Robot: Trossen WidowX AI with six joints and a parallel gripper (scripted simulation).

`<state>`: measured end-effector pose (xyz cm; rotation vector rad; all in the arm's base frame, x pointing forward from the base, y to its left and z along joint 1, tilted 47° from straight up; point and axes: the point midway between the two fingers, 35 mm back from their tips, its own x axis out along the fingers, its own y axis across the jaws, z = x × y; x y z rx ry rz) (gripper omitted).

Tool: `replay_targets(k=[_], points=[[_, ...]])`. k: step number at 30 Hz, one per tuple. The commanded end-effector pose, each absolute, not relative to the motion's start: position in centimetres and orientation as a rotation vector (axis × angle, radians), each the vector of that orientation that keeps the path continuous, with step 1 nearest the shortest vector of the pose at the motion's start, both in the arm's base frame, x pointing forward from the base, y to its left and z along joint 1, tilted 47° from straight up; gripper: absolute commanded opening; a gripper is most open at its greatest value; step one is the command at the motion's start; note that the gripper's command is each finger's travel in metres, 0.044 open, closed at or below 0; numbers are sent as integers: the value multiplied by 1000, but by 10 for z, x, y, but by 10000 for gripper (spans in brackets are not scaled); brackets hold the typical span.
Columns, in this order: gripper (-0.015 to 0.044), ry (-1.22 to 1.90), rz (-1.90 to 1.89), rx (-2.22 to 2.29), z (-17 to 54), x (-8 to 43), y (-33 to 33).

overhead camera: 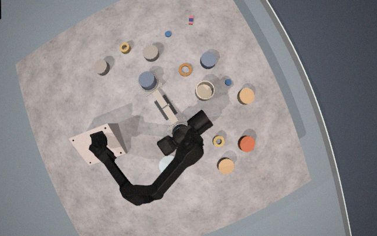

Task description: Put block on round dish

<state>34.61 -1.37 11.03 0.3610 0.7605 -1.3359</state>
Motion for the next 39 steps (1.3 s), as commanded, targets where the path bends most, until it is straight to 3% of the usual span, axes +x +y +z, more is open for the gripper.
replay_targets(k=[1,29,39], points=[[0,761,-1334,360,110,346,-13],[0,762,-1334,361,110,346,-15],[0,812,-1330,410,133,318,-79]])
